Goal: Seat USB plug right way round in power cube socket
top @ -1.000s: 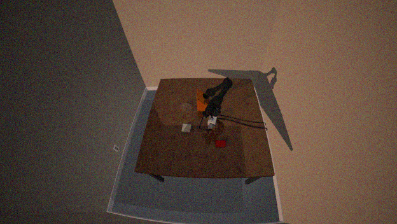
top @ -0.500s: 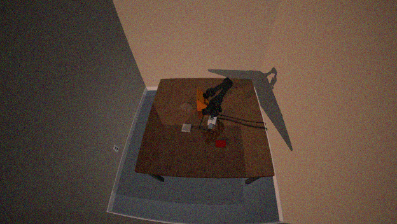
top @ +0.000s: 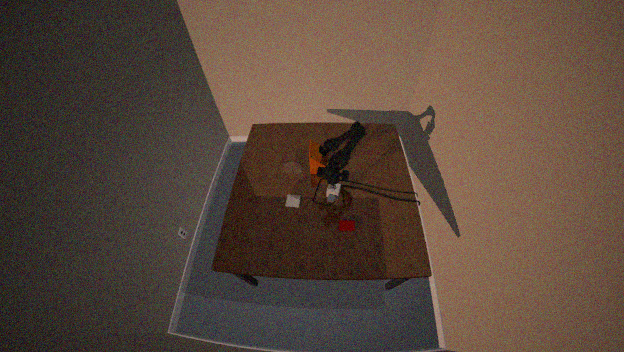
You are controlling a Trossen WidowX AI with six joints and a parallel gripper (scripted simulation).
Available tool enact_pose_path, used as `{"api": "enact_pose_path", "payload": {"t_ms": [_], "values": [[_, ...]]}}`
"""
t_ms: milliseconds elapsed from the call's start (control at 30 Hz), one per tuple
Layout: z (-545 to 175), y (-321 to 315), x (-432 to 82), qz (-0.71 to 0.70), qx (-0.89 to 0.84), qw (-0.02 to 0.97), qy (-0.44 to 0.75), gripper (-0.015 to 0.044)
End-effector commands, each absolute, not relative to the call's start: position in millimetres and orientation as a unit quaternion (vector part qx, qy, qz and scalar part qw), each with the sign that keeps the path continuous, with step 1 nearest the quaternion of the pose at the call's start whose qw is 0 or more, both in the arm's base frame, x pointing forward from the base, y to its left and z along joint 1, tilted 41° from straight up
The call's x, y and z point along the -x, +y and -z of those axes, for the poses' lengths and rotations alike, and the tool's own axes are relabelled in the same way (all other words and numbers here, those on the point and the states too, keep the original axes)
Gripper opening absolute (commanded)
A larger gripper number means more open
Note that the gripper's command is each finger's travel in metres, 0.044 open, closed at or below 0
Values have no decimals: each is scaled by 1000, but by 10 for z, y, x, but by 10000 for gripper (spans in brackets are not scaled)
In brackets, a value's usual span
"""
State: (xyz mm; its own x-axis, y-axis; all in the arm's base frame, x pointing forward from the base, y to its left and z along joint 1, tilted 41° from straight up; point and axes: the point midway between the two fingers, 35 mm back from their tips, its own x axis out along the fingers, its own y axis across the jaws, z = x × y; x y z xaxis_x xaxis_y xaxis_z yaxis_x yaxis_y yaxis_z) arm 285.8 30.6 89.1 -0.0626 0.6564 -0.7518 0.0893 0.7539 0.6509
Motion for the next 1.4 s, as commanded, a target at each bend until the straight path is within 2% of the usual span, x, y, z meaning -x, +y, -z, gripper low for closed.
{"api": "enact_pose_path", "payload": {"t_ms": [0,700,1367], "values": [[-890,306,-2860,-193,-297,617,703,0],[-890,306,-2860,5,-454,513,729,0],[-889,306,-2860,193,-571,378,702,0]]}}
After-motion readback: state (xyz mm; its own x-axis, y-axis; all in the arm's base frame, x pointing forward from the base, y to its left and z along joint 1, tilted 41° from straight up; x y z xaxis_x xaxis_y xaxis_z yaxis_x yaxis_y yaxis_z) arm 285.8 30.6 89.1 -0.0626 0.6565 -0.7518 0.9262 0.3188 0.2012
